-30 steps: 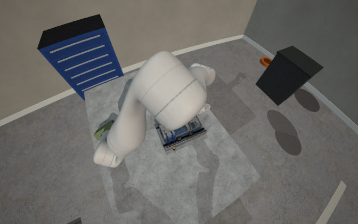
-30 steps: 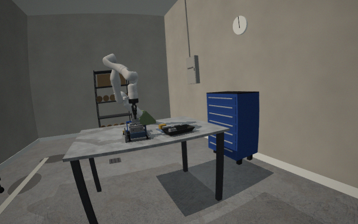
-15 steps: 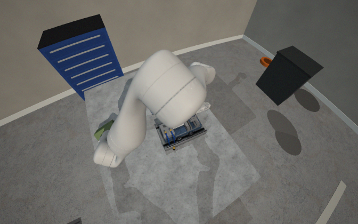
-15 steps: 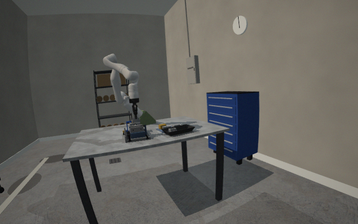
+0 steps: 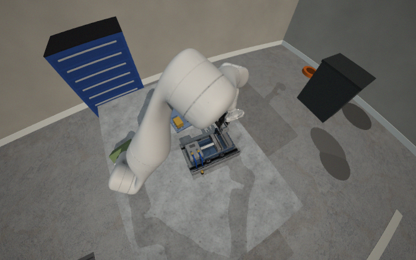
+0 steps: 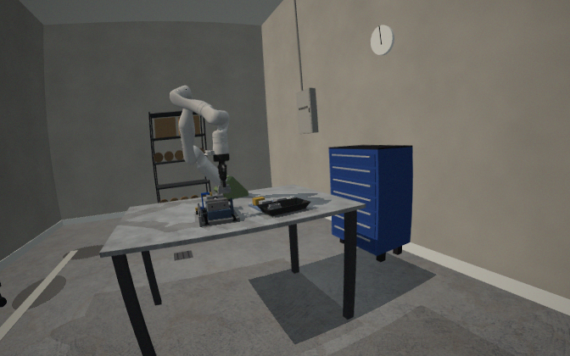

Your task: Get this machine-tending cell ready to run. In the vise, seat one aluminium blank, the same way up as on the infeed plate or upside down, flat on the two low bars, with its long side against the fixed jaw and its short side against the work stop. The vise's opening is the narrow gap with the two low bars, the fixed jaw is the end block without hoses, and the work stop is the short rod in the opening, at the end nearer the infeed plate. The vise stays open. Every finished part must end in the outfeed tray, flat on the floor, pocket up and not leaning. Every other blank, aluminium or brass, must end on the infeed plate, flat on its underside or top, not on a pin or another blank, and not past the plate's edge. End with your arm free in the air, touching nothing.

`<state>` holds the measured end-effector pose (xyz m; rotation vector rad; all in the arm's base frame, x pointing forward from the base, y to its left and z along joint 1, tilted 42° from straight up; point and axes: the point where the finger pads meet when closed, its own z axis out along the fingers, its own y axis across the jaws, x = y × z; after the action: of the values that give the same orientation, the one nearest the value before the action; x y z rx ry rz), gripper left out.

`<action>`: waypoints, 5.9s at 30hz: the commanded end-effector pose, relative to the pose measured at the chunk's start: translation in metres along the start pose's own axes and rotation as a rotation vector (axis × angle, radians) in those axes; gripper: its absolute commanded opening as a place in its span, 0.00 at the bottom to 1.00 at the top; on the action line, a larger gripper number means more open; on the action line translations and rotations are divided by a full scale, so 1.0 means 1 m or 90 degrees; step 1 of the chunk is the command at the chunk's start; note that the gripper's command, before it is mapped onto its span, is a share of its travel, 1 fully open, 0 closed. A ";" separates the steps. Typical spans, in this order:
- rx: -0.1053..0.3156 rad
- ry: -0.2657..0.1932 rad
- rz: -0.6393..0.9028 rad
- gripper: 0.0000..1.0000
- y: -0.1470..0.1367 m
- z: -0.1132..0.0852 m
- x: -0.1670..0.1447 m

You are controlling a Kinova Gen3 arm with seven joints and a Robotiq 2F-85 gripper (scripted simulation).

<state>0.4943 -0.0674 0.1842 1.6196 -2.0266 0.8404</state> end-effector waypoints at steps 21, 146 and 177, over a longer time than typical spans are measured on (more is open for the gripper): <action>0.017 0.010 -0.047 0.00 -0.036 -0.012 -0.153; -0.006 -0.008 -0.108 0.00 0.005 0.003 -0.342; -0.006 -0.008 -0.108 0.00 0.005 0.003 -0.342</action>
<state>0.5717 0.1761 -0.0422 1.7633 -1.8664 0.7594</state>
